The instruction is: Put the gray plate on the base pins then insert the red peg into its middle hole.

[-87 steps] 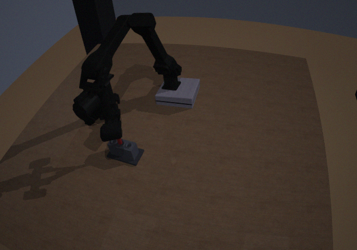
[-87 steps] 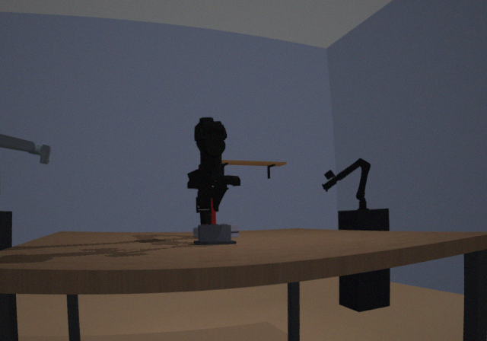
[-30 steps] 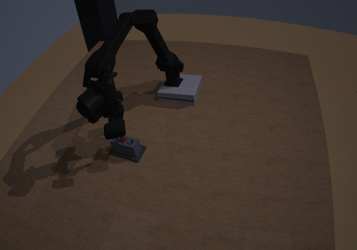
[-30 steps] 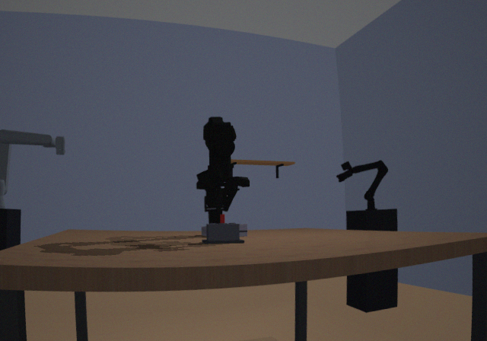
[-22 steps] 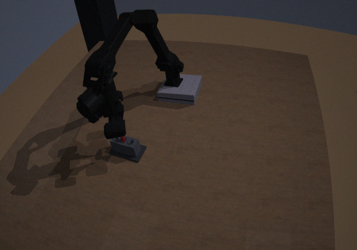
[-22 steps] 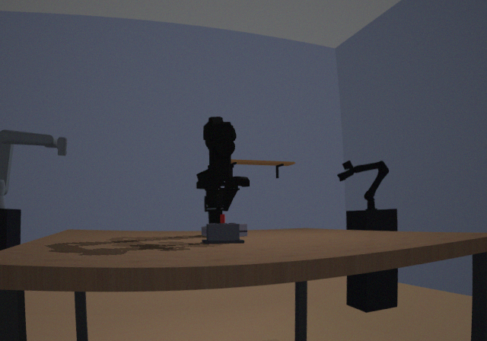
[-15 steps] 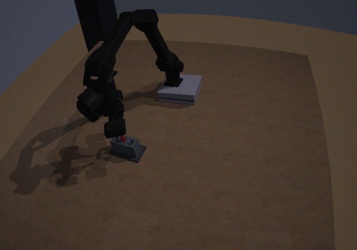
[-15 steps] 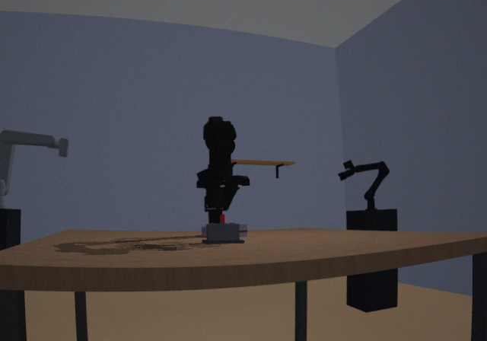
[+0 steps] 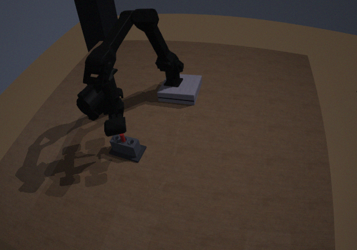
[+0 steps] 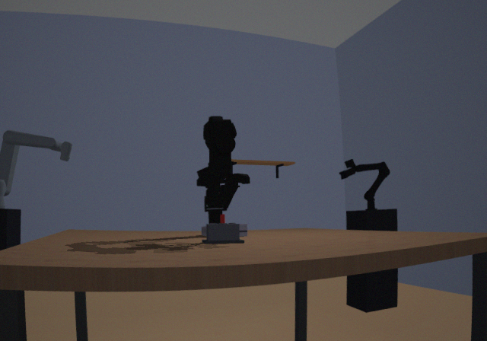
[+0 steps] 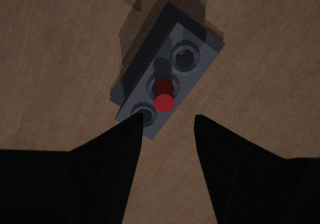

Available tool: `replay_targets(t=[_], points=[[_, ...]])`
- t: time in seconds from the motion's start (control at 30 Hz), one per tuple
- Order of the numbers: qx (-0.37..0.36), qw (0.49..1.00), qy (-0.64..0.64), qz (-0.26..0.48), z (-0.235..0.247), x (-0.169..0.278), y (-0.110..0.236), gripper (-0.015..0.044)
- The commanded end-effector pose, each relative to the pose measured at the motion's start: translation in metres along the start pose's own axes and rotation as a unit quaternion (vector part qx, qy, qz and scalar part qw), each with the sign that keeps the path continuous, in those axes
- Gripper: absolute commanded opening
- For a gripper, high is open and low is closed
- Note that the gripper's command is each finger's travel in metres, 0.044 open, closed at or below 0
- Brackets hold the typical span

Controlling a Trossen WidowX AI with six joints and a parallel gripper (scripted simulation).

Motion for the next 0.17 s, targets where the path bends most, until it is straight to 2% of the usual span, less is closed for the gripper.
replay_targets(t=[0.0, 0.13], points=[[-0.001, 1.0, -0.001, -0.002, -0.0003, 0.0006, 0.0038, 0.015], [-0.001, 1.0, -0.001, -0.002, -0.0007, 0.0011, 0.0054, 0.015]])
Point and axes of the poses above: the point midway between the two fingers, 35 mm back from their tips, its own y axis back along the fingers, its own z axis across the jaws, x = y × z, the point moved 10 cm from there along y, back along the fingers, and after that the axes turned 6 degrees about -y, right-handed, at the moved point
